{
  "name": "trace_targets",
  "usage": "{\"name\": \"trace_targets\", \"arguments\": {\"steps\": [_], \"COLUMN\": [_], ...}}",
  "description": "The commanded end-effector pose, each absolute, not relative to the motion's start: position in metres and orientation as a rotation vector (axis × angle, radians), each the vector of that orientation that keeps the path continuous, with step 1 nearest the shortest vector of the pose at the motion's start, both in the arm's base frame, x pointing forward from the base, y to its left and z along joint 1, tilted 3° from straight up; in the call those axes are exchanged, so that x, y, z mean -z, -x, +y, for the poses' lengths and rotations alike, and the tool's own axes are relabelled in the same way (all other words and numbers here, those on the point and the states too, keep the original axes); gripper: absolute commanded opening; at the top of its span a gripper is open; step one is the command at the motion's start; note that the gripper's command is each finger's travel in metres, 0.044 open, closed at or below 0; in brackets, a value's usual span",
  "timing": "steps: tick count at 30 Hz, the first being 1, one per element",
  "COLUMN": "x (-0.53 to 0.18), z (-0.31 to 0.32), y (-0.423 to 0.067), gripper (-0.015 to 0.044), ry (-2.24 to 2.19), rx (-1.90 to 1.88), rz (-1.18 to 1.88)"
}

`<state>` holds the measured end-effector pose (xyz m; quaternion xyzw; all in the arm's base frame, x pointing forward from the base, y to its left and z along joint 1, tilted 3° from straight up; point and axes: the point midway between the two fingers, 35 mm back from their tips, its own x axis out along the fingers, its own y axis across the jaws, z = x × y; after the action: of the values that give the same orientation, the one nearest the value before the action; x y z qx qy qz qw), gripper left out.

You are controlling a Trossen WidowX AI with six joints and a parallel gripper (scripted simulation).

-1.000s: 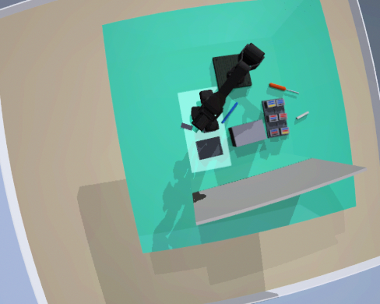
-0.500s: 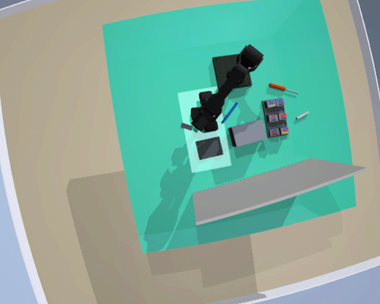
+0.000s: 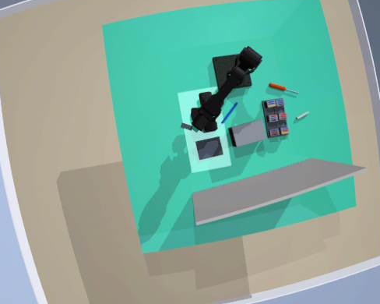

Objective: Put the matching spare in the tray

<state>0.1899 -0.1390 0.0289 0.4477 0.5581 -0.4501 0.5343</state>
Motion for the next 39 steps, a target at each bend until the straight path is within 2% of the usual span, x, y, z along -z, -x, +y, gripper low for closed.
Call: {"name": "trace_targets", "arguments": {"steps": [1, 10, 16, 22, 26, 39], "x": [-0.021, -0.016, -0.017, -0.017, -0.017, -0.042], "z": [-0.139, -0.138, -0.137, -0.137, -0.137, -0.140], "y": [-0.188, -0.187, -0.188, -0.188, -0.188, -0.191], "gripper": [0.0300, 0.0300, 0.0142, 0.0103, 0.0000, 0.0000], "ry": [-1.061, -1.061, -1.067, -1.067, -1.067, -1.065], "rx": [1.073, 1.073, 1.073, 1.073, 1.073, 1.073], "rz": [1.333, 1.333, 1.333, 1.333, 1.333, 1.333]}}
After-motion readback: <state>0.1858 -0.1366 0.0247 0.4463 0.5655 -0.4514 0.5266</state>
